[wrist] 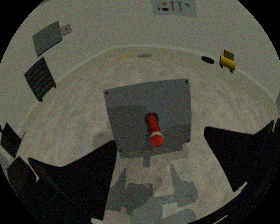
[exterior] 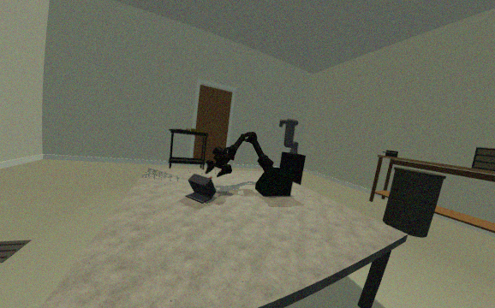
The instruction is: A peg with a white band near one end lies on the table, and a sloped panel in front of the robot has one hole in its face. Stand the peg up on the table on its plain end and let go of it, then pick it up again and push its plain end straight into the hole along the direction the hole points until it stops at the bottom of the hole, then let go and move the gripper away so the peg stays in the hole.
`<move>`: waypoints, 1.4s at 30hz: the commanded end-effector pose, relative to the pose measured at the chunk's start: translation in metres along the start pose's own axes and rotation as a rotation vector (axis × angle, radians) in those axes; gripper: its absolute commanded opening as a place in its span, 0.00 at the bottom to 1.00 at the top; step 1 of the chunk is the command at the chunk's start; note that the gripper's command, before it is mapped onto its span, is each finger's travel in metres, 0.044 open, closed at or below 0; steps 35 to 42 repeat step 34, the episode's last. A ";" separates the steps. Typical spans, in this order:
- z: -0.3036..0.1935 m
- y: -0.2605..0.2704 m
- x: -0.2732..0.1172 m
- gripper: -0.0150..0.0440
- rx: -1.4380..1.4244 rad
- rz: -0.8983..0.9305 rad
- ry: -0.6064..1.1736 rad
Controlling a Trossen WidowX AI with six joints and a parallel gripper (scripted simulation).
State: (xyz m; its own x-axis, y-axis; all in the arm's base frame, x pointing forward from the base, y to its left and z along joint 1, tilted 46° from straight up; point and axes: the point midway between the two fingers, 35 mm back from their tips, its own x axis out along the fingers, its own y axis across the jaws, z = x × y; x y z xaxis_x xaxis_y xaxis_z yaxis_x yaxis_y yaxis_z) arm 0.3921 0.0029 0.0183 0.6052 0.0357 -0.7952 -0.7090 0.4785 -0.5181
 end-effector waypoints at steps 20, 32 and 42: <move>0.001 -0.001 -0.028 1.00 -0.003 -0.003 -0.007; 0.000 -0.001 -0.041 1.00 -0.003 -0.003 -0.007; 0.000 -0.001 -0.041 1.00 -0.003 -0.003 -0.007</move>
